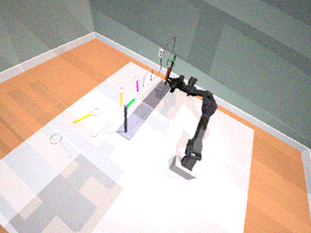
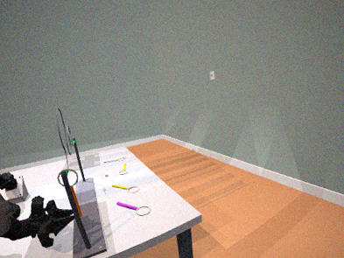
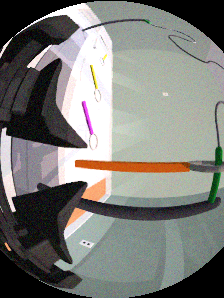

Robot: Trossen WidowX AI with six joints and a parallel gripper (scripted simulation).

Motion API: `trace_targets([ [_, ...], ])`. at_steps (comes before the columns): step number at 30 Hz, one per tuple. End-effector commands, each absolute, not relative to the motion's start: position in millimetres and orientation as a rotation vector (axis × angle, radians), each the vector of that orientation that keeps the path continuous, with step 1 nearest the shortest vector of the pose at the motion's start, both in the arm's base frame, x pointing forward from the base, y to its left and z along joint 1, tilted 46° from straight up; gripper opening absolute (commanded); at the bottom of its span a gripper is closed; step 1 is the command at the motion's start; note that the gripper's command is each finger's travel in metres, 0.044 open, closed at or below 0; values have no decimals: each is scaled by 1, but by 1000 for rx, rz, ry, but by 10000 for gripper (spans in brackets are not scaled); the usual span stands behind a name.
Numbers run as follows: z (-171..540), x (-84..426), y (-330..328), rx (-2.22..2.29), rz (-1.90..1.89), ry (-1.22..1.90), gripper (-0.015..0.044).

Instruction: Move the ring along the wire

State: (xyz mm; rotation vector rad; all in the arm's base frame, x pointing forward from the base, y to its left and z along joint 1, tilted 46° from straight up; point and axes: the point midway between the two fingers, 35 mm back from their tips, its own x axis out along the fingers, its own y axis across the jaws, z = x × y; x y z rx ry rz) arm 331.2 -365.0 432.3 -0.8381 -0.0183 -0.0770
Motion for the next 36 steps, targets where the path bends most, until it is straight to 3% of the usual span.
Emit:
trace_targets([
  [1, 434, 339, -366, -843, -81, -18, 160],
  [36, 436, 375, -367, -842, -82, -20, 160],
])
